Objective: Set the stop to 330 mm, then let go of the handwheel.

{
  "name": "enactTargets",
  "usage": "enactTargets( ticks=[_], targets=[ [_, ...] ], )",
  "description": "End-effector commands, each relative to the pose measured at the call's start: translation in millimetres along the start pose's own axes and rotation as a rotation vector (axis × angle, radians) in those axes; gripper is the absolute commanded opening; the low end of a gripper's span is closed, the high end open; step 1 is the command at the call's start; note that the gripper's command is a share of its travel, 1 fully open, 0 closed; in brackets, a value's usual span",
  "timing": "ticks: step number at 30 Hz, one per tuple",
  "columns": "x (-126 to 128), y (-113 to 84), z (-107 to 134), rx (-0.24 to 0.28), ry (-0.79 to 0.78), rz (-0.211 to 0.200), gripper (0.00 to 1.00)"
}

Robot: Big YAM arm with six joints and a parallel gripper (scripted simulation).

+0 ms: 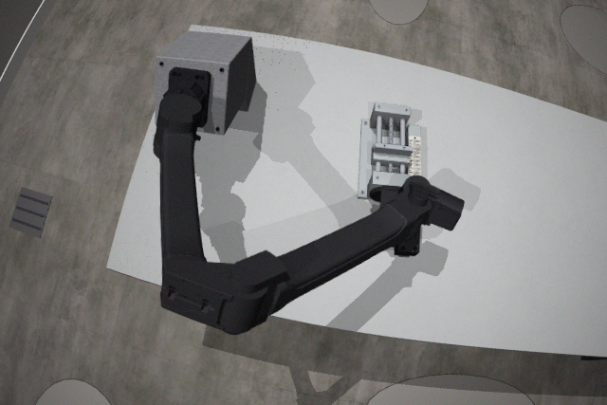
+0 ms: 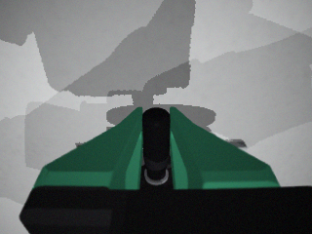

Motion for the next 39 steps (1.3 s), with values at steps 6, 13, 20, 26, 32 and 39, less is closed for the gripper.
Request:
enactTargets(
  ticks=[6,13,20,26,32,39],
  targets=[
    [38.2,-23.9,3.1,-0.008,0.010,-0.071,0.06],
    [36.2,-29.7,4.2,-0.003,0.003,-0.061,0.06],
    [37.1,-38.5,2.2,-0.004,0.007,-0.064,0.06],
    [36.9,-44.3,-3.6,-0.007,0.019,-0.071,0.06],
    [35.7,-54.2,-9.8,-0.010,0.031,-0.080,0.06],
    [34.8,-57.9,-6.8,-0.009,0.027,-0.077,0.06]
  ],
)
Point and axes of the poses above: the point where the finger pads meet when closed, its own y axis out along the fingers, its own x axis across the jaws, z = x × y, the point moved 4 cm from there along -y, back along the fingers, and after that the axes turned 7 degrees about -y, right-handed, at the moved point
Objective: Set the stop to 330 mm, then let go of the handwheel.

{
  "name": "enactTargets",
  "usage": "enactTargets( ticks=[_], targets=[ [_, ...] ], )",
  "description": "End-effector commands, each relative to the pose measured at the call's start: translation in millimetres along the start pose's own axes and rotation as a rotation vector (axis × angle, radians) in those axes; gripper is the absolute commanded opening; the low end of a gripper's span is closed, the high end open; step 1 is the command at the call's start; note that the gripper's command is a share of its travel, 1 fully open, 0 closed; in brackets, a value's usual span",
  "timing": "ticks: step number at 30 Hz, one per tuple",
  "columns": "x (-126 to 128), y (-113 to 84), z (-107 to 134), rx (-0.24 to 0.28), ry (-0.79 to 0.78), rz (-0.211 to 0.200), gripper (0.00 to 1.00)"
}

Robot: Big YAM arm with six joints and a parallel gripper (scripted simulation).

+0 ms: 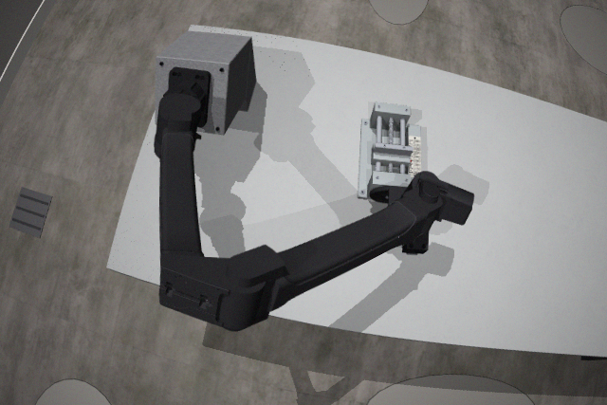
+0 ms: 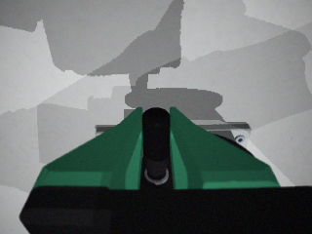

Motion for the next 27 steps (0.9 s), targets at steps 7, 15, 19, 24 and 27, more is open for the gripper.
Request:
enactTargets(
  ticks=[7,15,19,24,27],
  targets=[
    [12.8,-38.8,-1.6,-0.009,0.012,-0.066,0.06],
    [2.1,-45.3,3.3,-0.006,0.002,-0.059,0.06],
    [4.2,-46.9,1.1,-0.008,0.009,-0.064,0.06],
    [-7.6,-50.0,4.4,-0.006,0.002,-0.058,0.06],
    [-10.3,-51.2,4.7,-0.006,0.002,-0.058,0.06]
  ],
)
Point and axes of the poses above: the point where the finger pads meet when closed, its own y axis out along the fingers, its own x axis across the jaws, z = x × y, the point moved 4 cm from there along -y, back along the fingers, and after that the axes turned 7 degrees about -y, right-handed, at the moved point
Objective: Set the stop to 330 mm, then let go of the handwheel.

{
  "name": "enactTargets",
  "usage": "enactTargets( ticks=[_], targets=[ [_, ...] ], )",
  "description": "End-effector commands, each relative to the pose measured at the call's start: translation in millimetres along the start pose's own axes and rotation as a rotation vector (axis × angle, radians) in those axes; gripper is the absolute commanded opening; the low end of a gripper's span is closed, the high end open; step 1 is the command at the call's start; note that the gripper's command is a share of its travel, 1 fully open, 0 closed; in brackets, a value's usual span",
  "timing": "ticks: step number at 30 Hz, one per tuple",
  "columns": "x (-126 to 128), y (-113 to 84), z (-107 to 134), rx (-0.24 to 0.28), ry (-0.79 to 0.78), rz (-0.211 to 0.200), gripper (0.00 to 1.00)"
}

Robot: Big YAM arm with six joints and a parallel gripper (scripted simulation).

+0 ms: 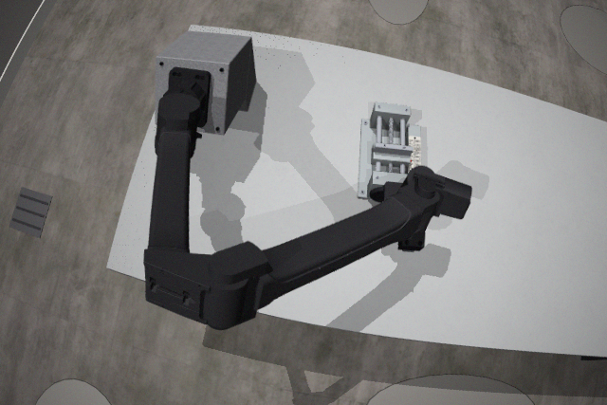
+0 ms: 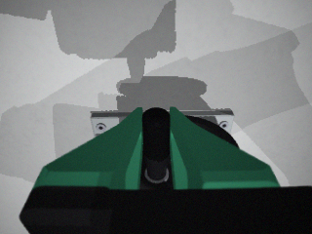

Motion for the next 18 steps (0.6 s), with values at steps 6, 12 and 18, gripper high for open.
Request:
enactTargets(
  ticks=[6,12,18],
  targets=[
    [-7.2,-32.1,4.5,-0.007,-0.003,-0.045,0.06],
    [-10.4,-30.5,4.8,-0.007,0.000,-0.047,0.06],
    [-16.5,-27.0,4.9,-0.011,-0.006,-0.057,0.06]
  ],
)
Point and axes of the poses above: the point where the finger pads meet when closed, its own y axis out along the fingers, its own x axis across the jaws, z = x × y, the point moved 4 cm from there along -y, back along the fingers, and after that the axes turned 7 degrees about -y, right-handed, at the moved point
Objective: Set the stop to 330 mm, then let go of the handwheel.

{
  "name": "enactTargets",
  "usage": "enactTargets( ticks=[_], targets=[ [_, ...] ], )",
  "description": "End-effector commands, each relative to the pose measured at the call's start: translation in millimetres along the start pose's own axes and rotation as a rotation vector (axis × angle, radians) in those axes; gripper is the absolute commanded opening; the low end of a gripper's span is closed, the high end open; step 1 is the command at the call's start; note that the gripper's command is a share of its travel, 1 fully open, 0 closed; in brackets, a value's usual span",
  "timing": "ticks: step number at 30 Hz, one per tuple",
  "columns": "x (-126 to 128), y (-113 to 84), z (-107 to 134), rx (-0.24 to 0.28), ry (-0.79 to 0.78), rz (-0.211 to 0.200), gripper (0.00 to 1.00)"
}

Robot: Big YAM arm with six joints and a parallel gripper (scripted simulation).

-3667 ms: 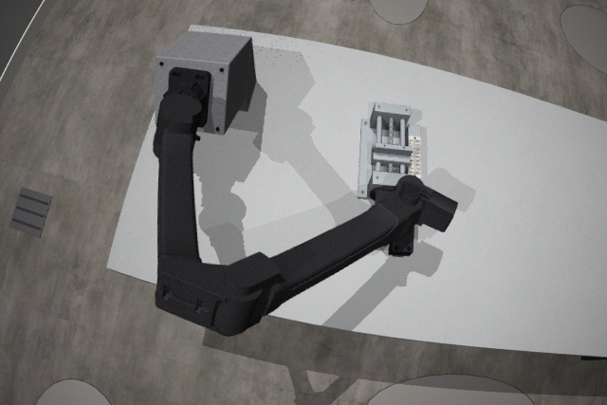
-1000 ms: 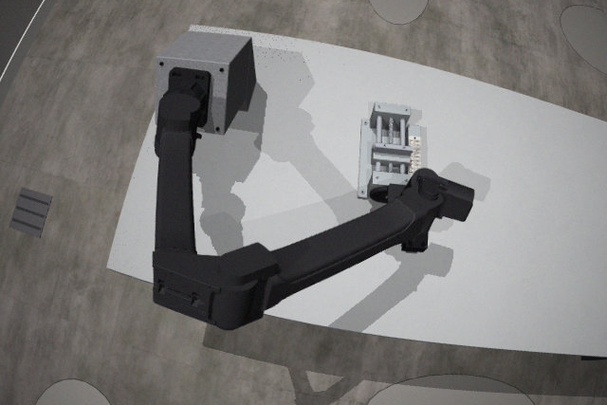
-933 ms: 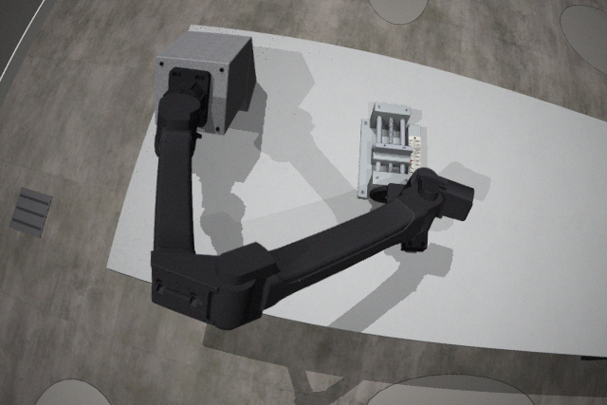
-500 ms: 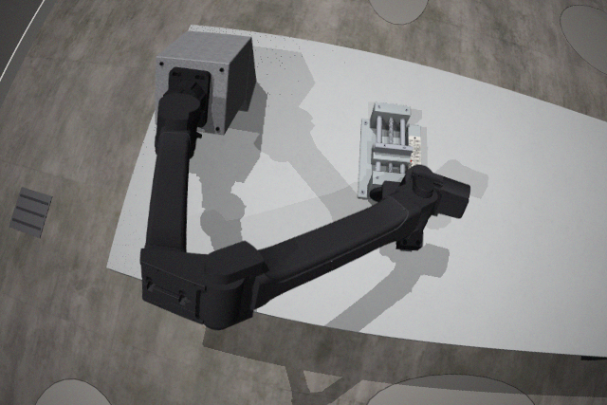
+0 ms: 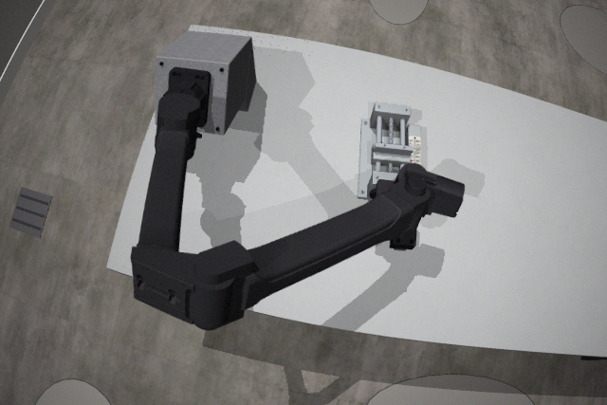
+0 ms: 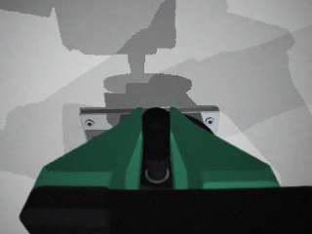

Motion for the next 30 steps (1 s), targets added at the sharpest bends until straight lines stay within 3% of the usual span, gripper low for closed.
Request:
enactTargets(
  ticks=[1,16,30],
  targets=[
    [-2.3,-19.6,3.2,-0.008,-0.015,-0.047,0.06],
    [-22.5,-3.2,-2.0,-0.004,-0.009,-0.007,0.06],
    [-29.8,5.6,-3.4,-0.006,0.008,-0.013,0.06]
  ],
)
Point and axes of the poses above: the point where the finger pads meet when closed, its own y axis out along the fingers, its own x axis across the jaws, z = x × y, the point moved 4 cm from there along -y, back along the fingers, and after that the axes turned 7 degrees about -y, right-handed, at the moved point
